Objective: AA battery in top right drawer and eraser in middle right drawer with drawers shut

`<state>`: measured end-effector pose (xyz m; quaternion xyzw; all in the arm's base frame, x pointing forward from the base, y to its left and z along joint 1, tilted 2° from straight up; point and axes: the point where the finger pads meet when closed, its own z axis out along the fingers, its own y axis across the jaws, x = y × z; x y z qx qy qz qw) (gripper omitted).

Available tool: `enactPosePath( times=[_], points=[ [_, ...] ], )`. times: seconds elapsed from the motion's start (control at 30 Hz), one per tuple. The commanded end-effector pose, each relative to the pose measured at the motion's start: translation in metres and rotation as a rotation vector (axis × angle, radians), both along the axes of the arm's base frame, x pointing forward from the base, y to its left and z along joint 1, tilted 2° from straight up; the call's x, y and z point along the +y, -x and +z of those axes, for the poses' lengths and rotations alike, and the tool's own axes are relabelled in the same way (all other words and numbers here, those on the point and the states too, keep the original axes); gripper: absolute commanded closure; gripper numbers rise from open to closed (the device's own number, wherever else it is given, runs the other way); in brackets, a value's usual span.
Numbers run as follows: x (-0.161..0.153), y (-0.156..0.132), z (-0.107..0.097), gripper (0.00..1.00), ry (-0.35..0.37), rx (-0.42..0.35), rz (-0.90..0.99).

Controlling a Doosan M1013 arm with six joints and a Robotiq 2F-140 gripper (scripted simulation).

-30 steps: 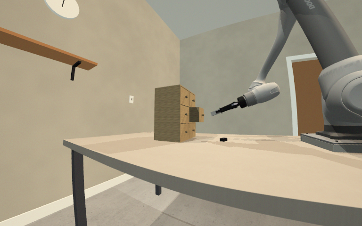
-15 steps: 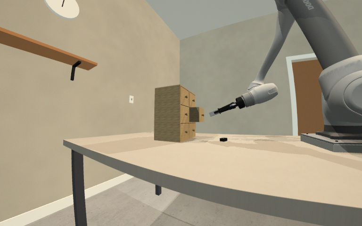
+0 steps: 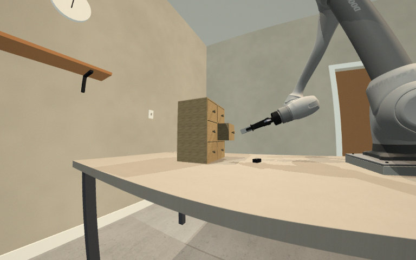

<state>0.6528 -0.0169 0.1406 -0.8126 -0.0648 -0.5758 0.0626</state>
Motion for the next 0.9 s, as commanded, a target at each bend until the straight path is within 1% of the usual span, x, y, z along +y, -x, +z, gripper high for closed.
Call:
enactPosePath(
  times=[0.0, 0.87],
  points=[
    [0.0000, 0.0000, 0.0001, 1.00, 0.000, 0.000, 0.000],
    [0.0014, -0.0077, 0.0002, 1.00, 0.000, 0.000, 0.000]
  ],
)
